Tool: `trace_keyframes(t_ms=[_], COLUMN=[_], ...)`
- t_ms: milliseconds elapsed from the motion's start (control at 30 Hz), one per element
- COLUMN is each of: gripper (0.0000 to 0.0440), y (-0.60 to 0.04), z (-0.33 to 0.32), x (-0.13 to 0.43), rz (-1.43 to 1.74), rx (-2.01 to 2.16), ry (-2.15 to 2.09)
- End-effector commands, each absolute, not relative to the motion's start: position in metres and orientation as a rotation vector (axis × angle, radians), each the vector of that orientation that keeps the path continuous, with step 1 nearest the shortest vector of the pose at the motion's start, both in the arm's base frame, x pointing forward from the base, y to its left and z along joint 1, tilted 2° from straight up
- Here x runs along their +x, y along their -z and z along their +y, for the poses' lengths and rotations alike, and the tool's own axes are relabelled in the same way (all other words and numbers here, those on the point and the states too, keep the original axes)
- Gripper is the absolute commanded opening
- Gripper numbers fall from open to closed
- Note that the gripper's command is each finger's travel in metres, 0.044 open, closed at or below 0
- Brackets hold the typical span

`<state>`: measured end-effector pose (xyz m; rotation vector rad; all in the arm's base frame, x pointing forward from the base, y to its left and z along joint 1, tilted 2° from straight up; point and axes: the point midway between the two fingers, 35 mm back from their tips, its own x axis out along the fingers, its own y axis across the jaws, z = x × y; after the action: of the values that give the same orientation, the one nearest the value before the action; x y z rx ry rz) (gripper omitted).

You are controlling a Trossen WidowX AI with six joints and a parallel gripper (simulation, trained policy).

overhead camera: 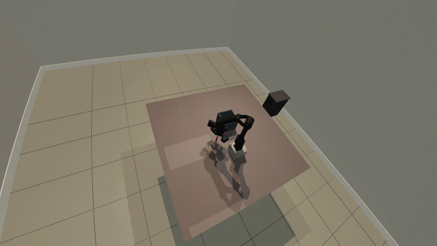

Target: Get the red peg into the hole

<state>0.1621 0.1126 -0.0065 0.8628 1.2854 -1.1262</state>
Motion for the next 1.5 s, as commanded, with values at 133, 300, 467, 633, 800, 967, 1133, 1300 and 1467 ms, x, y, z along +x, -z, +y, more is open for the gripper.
trace_keyframes(t_ms=[133,300,467,633,800,967,1133,1300,1467], gripper=[0.0371,0.0251,0.013,0.0021,0.0005,0.0,0.0,0.0,0.0], y=[0.027,0.038,0.046,0.052,0.045,0.036,0.025,0.012,-0.004], z=[0.109,0.114,0.121,0.129,0.133,0.138,0.142,0.146,0.15], x=[0.16,0.164,0.169,0.172,0.182,0.191,0.2,0.212,0.225], rz=[1.26,1.265,1.277,1.295,1.276,1.258,1.24,1.218,1.194], rx=[0.857,0.862,0.863,0.857,0.882,0.911,0.946,0.987,1.027], ry=[1.146,1.128,1.094,1.059,1.031,1.005,0.978,0.946,0.907])
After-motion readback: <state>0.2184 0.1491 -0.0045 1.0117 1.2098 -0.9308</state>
